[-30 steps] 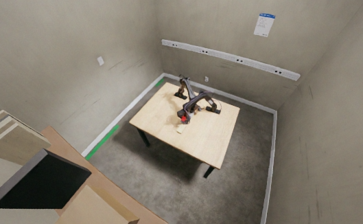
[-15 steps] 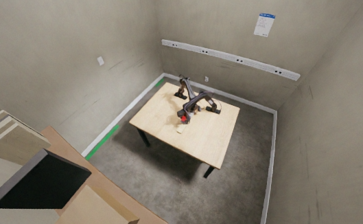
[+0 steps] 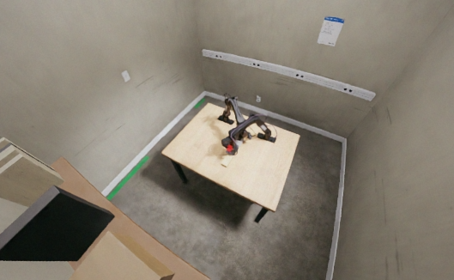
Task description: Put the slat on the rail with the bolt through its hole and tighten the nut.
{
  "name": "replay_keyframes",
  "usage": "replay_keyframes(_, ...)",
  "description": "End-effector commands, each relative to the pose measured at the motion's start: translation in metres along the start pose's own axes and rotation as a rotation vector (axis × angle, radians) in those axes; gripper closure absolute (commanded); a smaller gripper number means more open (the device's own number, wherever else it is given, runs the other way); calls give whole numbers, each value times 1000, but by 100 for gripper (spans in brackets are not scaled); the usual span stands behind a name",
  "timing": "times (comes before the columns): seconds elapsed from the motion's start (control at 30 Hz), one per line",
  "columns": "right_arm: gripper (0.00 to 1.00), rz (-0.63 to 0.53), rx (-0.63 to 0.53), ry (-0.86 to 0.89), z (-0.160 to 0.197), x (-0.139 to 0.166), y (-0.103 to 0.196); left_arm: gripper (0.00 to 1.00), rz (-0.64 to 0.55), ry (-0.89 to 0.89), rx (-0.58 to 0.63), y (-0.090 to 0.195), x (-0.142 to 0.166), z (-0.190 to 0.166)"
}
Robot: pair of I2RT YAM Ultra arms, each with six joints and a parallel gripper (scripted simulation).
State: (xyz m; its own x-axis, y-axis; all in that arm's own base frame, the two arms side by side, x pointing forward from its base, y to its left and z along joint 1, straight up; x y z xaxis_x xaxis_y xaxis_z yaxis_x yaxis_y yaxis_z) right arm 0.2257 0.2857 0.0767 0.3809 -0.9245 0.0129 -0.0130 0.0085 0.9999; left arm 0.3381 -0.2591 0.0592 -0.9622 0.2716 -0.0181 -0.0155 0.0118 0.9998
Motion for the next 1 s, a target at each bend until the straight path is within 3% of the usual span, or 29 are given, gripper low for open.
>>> replay_keyframes(0.0, 88, -3, -8, 0, 2, 0, 2, 28, -13, -1, 5, 5, -2, -1)
replay_keyframes(0.6, 88, -3, -8, -7, 2, 0, 2, 28, -13, -1, 5, 5, -2, -1)
replay_keyframes(0.77, 88, -3, -8, -100, 2, 0, 2, 28, -13, -1, 5, 5, -2, -1)
replay_keyframes(0.97, 88, -3, -7, -339, 2, 0, 2, 28, -13, -1, 5, 5, -2, -1)
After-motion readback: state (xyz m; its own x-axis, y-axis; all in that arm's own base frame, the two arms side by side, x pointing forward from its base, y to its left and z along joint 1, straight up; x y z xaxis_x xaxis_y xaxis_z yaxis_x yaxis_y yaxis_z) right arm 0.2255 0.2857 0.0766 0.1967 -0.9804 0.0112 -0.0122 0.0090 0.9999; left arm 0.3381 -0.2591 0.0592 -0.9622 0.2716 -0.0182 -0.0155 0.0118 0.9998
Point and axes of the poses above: on each arm, the point where the finger pads meet when closed, its own y axis back along the fingers, its own z axis across the jaws, x = y × z, the point moved 2 cm from there along y, back along the fingers, and after that the axes turned 10 degrees about -y, right-handed, at the moved point
